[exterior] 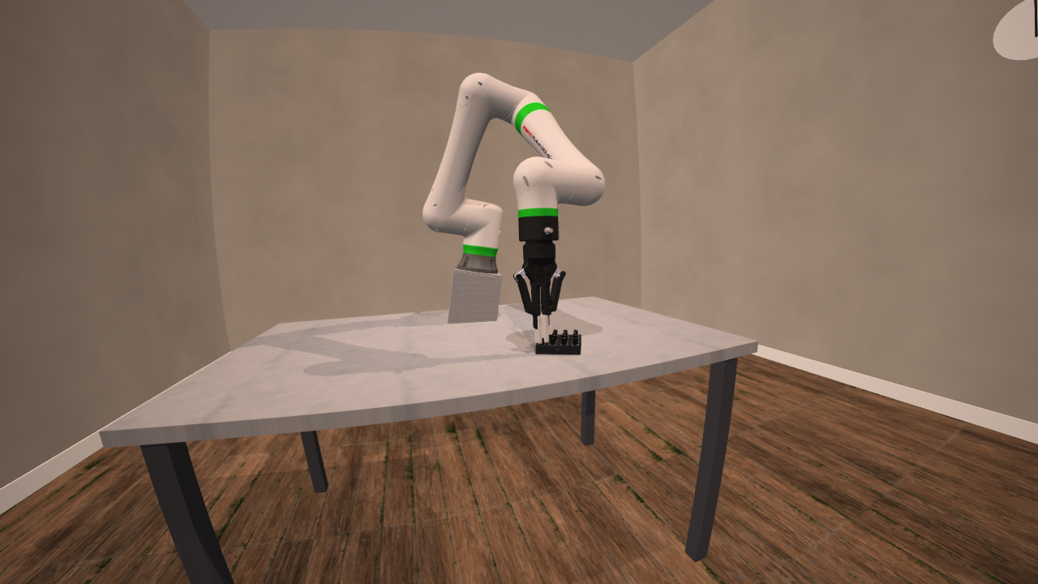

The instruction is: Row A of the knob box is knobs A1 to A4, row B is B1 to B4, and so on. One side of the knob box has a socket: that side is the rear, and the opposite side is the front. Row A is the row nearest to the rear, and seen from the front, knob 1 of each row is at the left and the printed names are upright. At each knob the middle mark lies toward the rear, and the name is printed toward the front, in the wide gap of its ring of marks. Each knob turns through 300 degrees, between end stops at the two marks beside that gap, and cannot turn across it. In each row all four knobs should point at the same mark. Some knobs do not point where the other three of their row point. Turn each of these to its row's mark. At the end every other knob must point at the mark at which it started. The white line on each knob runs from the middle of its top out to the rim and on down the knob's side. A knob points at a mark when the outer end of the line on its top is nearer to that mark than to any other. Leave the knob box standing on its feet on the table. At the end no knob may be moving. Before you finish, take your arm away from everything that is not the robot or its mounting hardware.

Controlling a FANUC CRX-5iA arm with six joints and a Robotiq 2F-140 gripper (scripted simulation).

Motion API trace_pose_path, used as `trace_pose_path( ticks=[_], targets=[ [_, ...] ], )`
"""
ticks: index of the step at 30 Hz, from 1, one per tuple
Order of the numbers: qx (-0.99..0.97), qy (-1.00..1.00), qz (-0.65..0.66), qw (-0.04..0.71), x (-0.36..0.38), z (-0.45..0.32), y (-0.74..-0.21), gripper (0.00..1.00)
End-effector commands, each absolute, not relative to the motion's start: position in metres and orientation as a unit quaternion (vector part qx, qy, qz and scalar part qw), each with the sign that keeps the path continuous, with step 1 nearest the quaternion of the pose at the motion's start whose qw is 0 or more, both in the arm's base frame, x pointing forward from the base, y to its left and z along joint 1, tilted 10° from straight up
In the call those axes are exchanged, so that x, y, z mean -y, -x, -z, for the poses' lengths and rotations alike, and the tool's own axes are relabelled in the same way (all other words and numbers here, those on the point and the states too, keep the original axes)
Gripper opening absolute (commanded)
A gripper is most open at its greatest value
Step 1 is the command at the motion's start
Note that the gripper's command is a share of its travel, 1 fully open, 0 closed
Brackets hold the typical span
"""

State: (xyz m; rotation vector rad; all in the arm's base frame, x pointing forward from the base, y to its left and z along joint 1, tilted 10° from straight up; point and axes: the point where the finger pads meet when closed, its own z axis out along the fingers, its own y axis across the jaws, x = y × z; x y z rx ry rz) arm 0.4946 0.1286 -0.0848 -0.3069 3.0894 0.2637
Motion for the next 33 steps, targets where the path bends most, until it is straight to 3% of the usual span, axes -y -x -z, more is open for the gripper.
trace_pose_path(
  ticks=[1, 33],
  targets=[
    [-0.986, 0.145, -0.085, 0.017, -0.1286, 0.0847, -0.4948, 0.05],
    [-0.904, 0.419, -0.077, 0.04, -0.1286, 0.0847, -0.4948, 0.05]
  ],
)
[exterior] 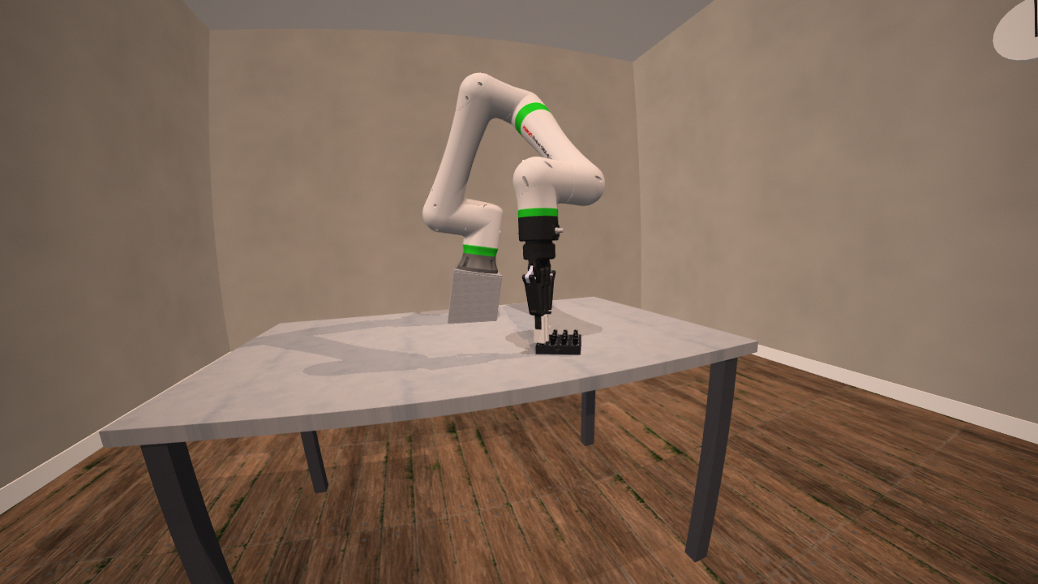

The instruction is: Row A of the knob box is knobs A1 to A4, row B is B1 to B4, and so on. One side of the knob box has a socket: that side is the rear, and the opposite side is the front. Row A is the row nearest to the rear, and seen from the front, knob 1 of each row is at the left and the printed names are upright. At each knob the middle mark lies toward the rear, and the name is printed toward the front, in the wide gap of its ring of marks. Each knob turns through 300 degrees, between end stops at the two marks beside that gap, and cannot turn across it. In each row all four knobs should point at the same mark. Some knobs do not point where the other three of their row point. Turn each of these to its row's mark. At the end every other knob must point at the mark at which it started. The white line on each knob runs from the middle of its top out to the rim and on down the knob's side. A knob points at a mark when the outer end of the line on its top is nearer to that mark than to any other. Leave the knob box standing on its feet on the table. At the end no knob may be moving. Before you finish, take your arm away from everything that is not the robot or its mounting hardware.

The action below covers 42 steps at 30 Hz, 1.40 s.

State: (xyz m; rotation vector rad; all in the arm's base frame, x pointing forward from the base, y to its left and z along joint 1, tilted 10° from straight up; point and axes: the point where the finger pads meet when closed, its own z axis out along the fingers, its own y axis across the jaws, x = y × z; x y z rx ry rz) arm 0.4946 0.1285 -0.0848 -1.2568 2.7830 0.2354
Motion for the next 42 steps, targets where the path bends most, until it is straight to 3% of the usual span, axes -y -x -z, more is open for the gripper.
trace_pose_path(
  ticks=[1, 21, 22, 42],
  targets=[
    [-0.902, 0.422, -0.077, 0.041, -0.1286, 0.0847, -0.4948, 0.05],
    [-0.898, 0.43, -0.077, 0.041, -0.1286, 0.0847, -0.4948, 0.05],
    [-0.898, 0.43, -0.077, 0.041, -0.1286, 0.0847, -0.4948, 0.12],
    [-0.898, 0.43, -0.077, 0.041, -0.1286, 0.0847, -0.4948, 0.12]
  ],
)
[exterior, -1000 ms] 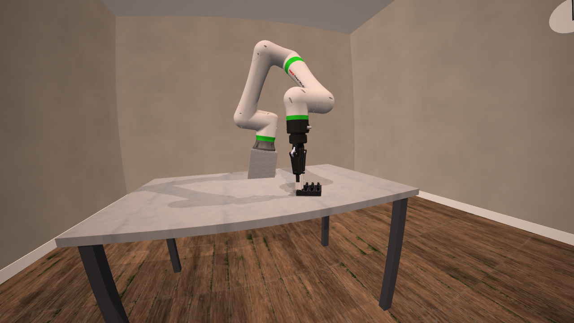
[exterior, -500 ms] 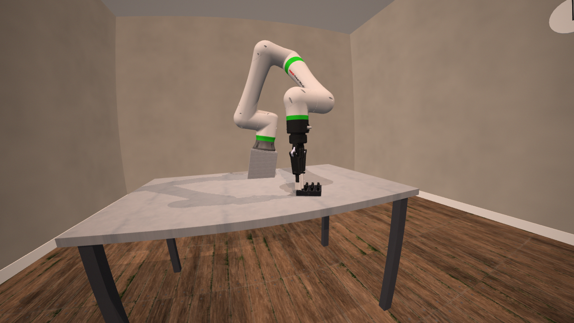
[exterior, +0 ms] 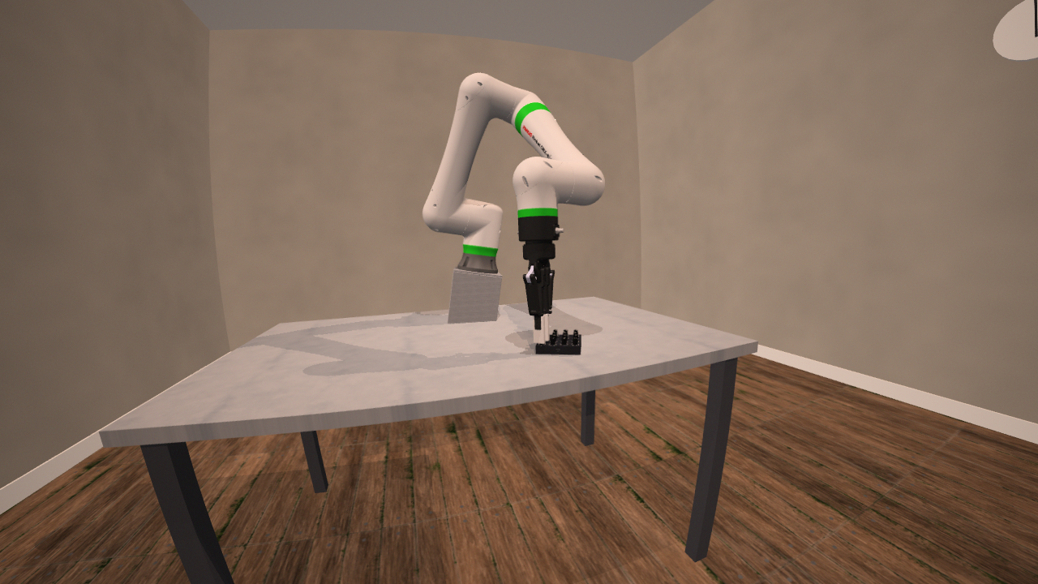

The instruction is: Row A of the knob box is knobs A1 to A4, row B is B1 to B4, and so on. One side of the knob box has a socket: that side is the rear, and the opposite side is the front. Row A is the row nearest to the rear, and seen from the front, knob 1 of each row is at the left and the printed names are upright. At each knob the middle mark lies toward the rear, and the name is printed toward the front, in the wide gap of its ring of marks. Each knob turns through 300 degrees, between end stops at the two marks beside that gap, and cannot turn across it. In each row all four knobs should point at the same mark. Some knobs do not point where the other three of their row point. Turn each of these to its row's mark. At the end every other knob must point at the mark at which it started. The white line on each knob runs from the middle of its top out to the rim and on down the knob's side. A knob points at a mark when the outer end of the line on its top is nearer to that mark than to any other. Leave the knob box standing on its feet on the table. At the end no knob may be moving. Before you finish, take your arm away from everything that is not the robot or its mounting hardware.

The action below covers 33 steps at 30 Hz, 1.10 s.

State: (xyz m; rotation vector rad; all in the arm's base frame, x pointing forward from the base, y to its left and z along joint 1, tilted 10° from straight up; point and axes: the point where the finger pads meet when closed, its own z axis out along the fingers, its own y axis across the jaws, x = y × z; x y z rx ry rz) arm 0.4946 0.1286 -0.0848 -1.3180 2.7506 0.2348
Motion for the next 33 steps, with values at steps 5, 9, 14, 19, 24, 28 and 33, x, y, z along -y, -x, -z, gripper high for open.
trace_pose_path(
  ticks=[5, 9, 14, 19, 24, 28, 33],
  targets=[
    [-0.898, 0.43, -0.077, 0.041, -0.128, 0.082, -0.495, 0.12],
    [-0.898, 0.43, -0.077, 0.041, -0.127, 0.077, -0.495, 0.12],
    [-0.898, 0.43, -0.077, 0.041, -0.125, 0.063, -0.495, 0.12],
    [-0.898, 0.43, -0.077, 0.041, -0.123, 0.051, -0.495, 0.12],
    [-0.898, 0.43, -0.077, 0.041, -0.122, 0.048, -0.494, 0.12],
    [-0.898, 0.43, -0.077, 0.041, -0.122, 0.047, -0.494, 0.12],
    [-0.898, 0.43, -0.077, 0.041, -0.122, 0.047, -0.494, 0.12]
  ],
)
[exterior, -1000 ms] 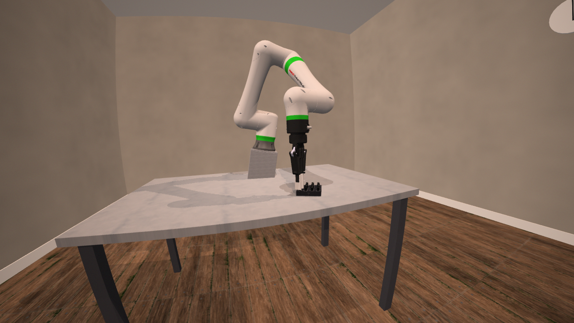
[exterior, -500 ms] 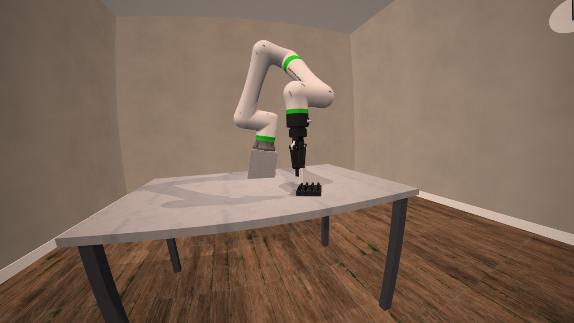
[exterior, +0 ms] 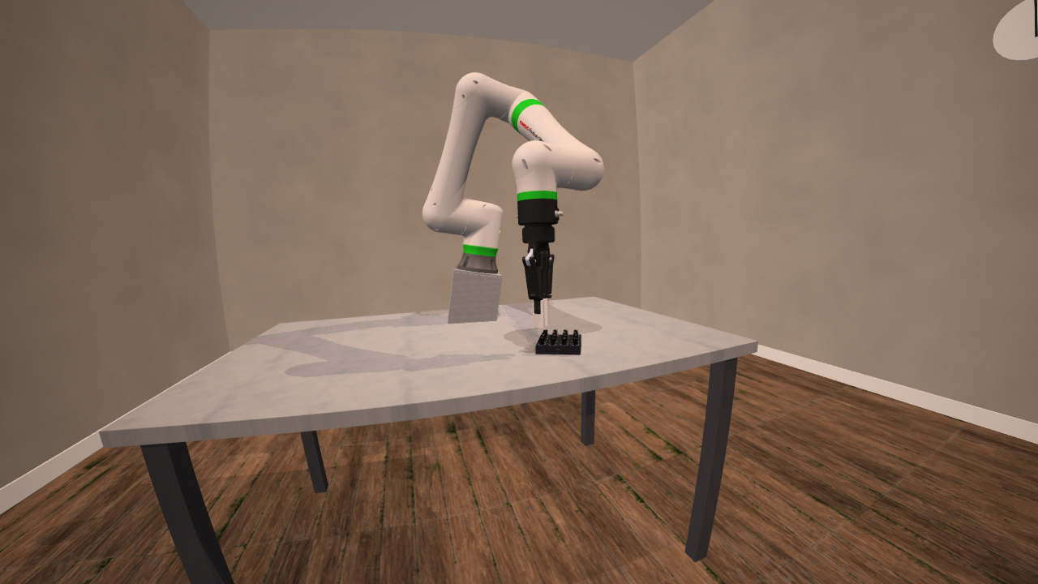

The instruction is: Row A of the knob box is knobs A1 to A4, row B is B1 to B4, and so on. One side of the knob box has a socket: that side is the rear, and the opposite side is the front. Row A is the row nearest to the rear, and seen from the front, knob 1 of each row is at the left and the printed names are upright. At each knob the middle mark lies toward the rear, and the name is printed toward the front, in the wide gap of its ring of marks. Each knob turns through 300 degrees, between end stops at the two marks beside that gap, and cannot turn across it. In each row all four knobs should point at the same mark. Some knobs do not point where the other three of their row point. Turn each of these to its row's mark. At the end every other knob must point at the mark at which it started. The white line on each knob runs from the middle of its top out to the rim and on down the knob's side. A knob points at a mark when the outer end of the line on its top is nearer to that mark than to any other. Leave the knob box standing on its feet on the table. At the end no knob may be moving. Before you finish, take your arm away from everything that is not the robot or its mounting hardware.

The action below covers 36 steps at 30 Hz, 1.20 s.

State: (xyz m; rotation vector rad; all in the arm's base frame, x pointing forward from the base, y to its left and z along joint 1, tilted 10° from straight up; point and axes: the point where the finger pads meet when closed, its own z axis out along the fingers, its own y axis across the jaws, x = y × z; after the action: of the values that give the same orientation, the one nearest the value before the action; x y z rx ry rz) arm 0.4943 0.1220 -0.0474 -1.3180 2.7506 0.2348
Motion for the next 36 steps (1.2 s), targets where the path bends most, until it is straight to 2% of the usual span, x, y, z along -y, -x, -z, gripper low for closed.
trace_pose_path(
  ticks=[1, 7, 10, 15, 36],
  targets=[
    [-0.898, 0.43, -0.077, 0.041, -0.122, 0.047, -0.494, 0.12],
    [-0.894, 0.439, -0.076, 0.042, -0.125, 0.045, -0.489, 0.12],
    [-0.862, 0.499, -0.073, 0.047, -0.139, 0.031, -0.45, 0.12],
    [-0.835, 0.543, -0.071, 0.051, -0.147, 0.023, -0.42, 0.12],
    [-0.835, 0.543, -0.071, 0.051, -0.147, 0.023, -0.42, 0.12]
  ],
)
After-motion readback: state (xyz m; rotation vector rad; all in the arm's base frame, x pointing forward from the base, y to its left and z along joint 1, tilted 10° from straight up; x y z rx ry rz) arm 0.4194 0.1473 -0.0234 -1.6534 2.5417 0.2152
